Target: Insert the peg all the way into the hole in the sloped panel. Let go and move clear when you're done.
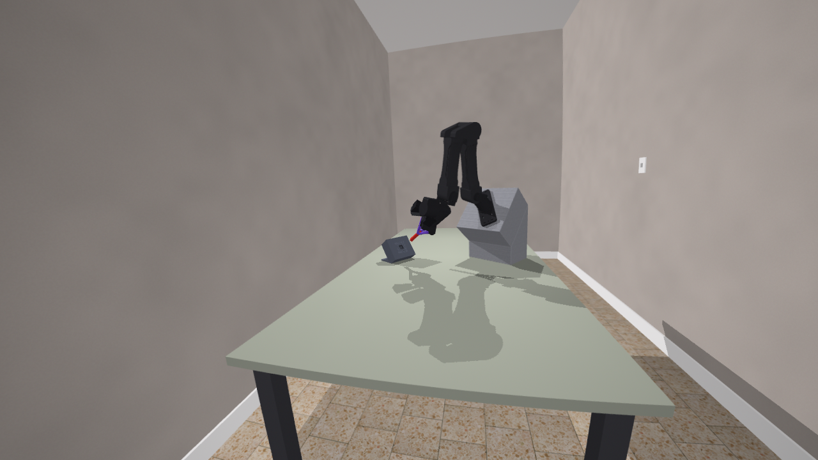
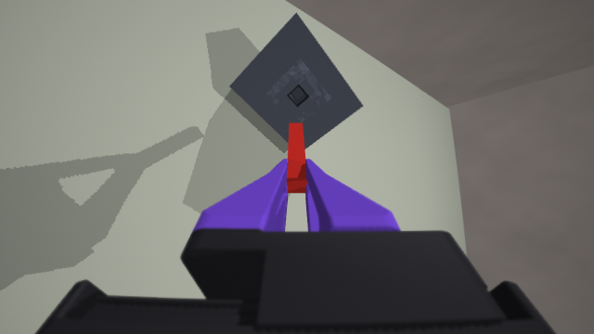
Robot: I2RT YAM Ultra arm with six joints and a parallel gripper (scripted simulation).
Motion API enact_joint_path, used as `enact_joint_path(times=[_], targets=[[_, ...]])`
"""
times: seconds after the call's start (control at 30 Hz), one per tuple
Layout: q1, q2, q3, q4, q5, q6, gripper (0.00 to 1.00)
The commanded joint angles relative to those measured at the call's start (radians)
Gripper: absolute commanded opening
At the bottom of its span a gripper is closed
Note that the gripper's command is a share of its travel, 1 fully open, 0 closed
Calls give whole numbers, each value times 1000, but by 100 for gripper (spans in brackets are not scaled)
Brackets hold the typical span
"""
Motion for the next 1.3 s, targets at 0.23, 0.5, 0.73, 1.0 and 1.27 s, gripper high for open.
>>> enact_joint_path(times=[0.23, 0.5, 0.73, 1.0, 1.27], targets=[[-17, 18, 16, 12, 1, 110, 0], [-22, 25, 17, 18, -4, 189, 0], [-26, 30, 18, 22, -7, 239, 0], [-32, 38, 21, 29, -12, 319, 0], [-38, 46, 23, 36, -17, 389, 0]])
